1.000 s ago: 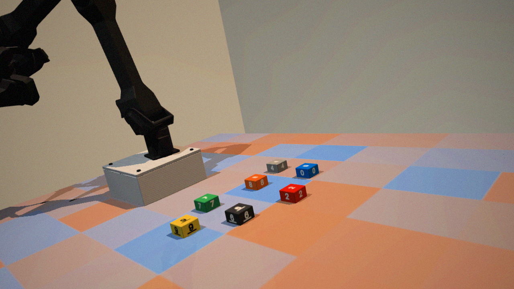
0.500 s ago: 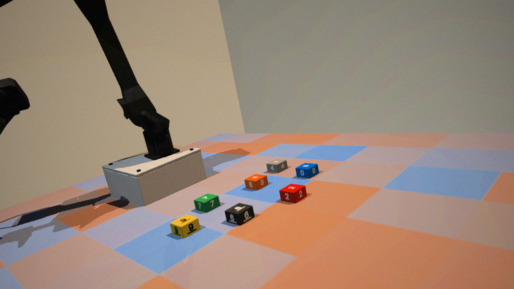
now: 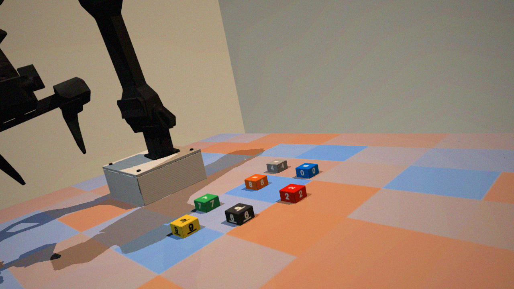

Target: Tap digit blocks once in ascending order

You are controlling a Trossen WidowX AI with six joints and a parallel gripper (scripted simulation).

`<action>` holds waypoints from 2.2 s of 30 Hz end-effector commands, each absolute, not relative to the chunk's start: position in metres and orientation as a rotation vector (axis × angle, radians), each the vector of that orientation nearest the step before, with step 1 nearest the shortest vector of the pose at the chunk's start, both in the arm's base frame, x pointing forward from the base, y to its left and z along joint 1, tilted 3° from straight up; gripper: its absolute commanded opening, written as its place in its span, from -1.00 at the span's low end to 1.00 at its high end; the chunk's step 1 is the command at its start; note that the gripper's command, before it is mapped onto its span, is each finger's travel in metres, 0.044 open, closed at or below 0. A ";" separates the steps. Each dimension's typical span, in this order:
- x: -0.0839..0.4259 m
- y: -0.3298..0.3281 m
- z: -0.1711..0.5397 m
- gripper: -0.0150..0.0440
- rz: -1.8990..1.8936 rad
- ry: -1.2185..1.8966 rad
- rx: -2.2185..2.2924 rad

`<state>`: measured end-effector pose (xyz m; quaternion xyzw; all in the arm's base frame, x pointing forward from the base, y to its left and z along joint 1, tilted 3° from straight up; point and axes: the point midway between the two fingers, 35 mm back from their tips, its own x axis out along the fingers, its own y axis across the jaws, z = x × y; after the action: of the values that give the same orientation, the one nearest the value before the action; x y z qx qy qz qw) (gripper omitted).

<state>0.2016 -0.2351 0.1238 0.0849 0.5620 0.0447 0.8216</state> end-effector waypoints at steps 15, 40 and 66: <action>0.292 -0.089 0.109 0.86 0.091 1.497 -0.146; 0.257 -0.045 0.106 0.86 0.094 1.500 -0.143; 0.244 -0.014 0.103 0.86 0.097 1.501 -0.140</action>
<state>0.2410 -0.0260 0.1040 -0.0624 0.6804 0.0421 0.7290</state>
